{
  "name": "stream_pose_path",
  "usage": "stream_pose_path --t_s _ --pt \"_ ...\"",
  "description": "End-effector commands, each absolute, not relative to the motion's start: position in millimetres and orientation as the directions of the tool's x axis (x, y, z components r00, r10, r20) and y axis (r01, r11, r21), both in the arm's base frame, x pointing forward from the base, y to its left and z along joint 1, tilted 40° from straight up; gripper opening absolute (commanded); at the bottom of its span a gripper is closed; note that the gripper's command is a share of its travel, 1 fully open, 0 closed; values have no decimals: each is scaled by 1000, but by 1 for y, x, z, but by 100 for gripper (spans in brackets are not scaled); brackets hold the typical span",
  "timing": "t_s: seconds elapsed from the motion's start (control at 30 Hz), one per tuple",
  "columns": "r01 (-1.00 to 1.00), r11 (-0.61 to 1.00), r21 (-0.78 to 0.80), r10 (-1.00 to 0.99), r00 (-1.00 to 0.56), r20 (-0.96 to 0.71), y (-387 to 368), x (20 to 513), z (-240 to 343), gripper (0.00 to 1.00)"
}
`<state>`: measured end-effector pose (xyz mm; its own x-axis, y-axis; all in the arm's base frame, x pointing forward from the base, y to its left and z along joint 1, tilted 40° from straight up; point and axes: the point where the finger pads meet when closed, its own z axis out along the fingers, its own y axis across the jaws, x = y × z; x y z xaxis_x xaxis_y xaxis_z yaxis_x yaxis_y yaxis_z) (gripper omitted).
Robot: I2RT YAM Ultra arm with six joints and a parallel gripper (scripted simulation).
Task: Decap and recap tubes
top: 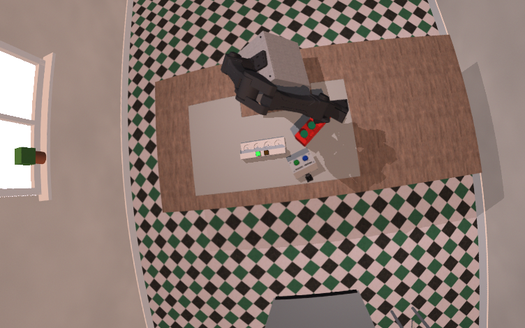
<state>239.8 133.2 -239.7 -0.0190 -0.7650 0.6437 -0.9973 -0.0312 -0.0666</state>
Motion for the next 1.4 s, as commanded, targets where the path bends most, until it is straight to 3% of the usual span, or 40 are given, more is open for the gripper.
stream_pose_path --t_s 0.0,1.37 --pt "-997 -40 -71 -772 -15 636 139 240 -238 0" --pt "-997 -40 -71 -772 -15 636 135 241 -244 0"
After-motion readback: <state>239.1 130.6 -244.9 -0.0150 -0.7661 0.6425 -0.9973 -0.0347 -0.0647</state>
